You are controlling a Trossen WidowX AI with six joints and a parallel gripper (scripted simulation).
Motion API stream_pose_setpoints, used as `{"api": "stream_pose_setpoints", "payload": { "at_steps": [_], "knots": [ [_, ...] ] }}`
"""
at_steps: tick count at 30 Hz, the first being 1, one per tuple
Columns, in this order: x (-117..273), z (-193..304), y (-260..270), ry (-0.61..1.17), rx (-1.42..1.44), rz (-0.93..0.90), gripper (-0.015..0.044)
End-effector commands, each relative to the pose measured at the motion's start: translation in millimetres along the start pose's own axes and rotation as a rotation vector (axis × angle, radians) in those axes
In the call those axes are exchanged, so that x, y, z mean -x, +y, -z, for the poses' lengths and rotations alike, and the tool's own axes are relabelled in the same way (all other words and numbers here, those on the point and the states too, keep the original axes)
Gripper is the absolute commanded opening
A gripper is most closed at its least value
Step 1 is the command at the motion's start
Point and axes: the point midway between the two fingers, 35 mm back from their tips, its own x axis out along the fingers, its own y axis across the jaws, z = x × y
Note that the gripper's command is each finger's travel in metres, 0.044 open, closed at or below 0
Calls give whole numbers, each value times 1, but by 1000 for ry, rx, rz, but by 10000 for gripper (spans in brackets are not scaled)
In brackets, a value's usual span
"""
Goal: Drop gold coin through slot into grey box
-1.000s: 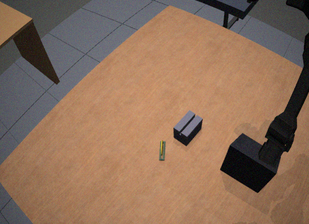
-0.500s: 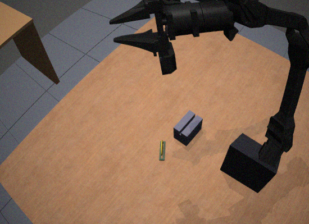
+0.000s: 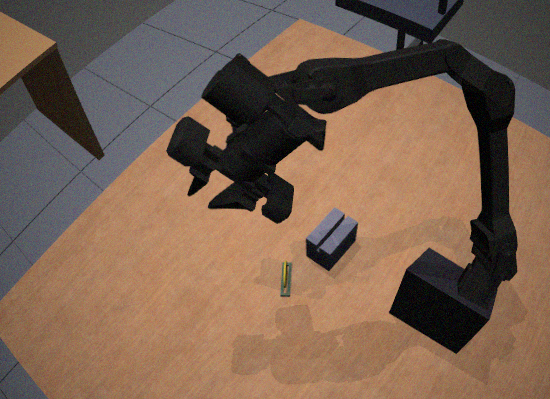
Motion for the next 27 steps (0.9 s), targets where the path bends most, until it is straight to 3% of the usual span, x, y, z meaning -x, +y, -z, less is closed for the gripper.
{"api": "stream_pose_setpoints", "payload": {
  "at_steps": [1,6,12,27],
  "knots": [
    [-43,-20,-56,-54,12,220,161],
    [-78,-42,-123,-101,41,478,161],
    [-92,-76,-199,-126,86,745,161],
    [-120,-76,-223,-128,87,753,161]
  ]
}}
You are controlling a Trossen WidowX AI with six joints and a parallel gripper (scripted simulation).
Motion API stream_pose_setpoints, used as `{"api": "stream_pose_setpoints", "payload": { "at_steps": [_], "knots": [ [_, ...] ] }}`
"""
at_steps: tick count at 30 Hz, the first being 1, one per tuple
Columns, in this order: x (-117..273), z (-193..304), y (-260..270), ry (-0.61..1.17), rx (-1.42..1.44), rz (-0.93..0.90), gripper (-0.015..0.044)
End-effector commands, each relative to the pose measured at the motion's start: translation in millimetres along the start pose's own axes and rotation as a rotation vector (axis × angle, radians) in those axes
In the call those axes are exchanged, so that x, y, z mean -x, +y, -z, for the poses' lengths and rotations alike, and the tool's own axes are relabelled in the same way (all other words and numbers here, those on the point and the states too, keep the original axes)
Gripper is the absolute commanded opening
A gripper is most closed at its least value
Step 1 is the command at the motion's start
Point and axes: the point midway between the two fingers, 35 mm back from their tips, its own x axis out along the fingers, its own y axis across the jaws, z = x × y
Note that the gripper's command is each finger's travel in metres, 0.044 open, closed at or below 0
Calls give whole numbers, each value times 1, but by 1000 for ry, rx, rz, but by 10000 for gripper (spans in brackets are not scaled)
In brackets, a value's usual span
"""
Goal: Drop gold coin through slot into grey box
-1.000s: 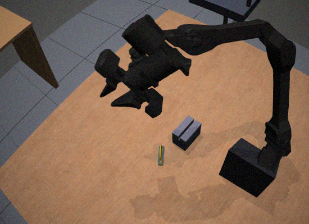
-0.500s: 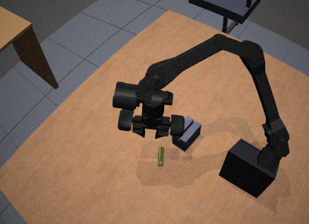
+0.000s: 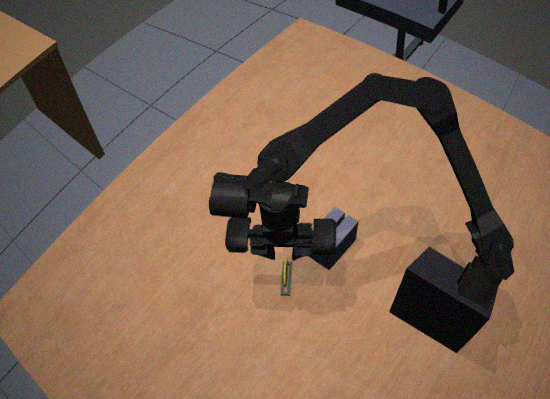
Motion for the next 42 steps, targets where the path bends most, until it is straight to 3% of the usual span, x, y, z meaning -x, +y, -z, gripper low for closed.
{"api": "stream_pose_setpoints", "payload": {
  "at_steps": [1,42],
  "knots": [
    [-9,0,-2,-3,7,6,161],
    [-75,1,-2,-6,8,8,161]
  ]
}}
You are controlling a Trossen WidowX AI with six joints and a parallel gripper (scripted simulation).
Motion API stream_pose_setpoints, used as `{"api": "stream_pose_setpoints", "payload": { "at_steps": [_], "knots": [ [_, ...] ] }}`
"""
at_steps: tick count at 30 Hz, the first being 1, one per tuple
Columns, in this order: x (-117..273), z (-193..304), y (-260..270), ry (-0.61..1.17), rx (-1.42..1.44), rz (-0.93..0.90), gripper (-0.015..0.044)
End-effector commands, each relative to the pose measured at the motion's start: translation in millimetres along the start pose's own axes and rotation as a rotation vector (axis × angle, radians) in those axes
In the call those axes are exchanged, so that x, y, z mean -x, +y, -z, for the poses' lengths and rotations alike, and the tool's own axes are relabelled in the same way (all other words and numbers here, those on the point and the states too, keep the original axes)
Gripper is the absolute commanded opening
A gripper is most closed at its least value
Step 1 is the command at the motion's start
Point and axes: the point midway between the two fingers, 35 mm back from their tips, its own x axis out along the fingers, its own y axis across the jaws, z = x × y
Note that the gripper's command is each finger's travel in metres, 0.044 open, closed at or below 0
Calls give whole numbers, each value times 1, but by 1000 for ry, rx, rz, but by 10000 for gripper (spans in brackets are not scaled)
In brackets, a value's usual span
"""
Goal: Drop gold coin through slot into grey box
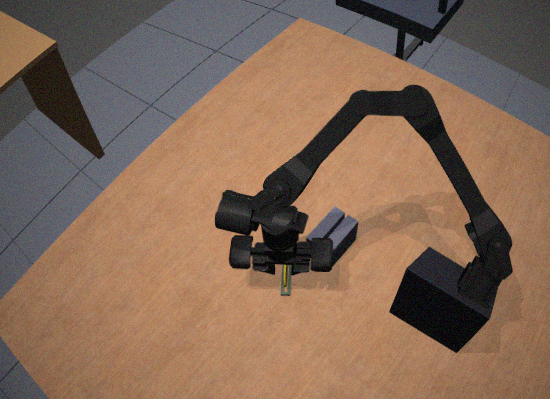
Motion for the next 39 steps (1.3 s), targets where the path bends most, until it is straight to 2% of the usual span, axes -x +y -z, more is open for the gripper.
{"api": "stream_pose_setpoints", "payload": {
  "at_steps": [1,8,14,26,39],
  "knots": [
    [-10,1,-5,0,9,13,161],
    [-18,1,-5,-1,9,14,161],
    [-18,1,-5,-1,9,14,3],
    [-16,1,-5,0,9,14,0],
    [15,1,-1,3,9,11,0]
  ]
}}
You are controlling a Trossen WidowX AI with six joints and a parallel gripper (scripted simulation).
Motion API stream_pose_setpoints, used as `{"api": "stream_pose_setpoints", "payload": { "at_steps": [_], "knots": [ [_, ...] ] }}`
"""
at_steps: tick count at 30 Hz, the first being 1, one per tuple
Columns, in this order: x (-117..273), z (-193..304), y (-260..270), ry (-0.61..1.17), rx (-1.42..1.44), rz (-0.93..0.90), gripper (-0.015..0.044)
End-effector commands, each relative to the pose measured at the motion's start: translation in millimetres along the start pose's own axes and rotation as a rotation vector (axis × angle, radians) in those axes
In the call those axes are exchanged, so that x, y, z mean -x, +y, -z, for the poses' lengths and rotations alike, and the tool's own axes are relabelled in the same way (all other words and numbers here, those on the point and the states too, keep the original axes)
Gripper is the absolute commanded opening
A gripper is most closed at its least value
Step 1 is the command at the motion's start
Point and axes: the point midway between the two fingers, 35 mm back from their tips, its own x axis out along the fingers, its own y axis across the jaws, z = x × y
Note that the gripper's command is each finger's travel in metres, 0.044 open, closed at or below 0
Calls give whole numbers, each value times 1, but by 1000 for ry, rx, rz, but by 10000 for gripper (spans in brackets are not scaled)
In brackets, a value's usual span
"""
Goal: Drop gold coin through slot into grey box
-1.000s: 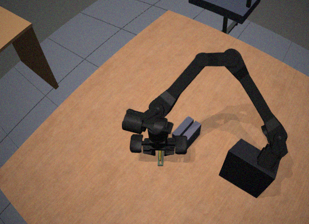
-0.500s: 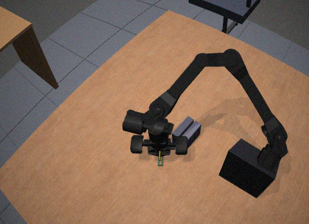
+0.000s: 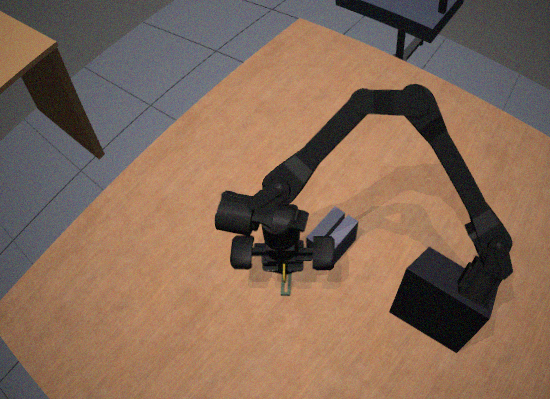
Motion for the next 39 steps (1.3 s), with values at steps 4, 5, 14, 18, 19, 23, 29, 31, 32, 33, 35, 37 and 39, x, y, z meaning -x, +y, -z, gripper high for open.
{"api": "stream_pose_setpoints", "payload": {
  "at_steps": [4,5,14,18,19,23,29,31,32,33,35,37,39],
  "knots": [
    [19,-1,3,3,-9,-7,0],
    [22,-1,3,4,-9,-7,0],
    [45,0,3,4,-9,-7,0],
    [55,0,3,4,-9,-7,0],
    [57,0,2,4,-9,-7,0],
    [68,0,1,4,-9,-6,0],
    [72,1,0,4,-56,-6,0],
    [72,1,-1,4,-121,-6,0],
    [72,2,-1,4,-154,-6,0],
    [72,2,-2,4,-186,-6,0],
    [72,3,-3,4,-251,-5,0],
    [72,4,-4,5,-316,-5,0],
    [72,4,-5,5,-381,-5,0]
  ]
}}
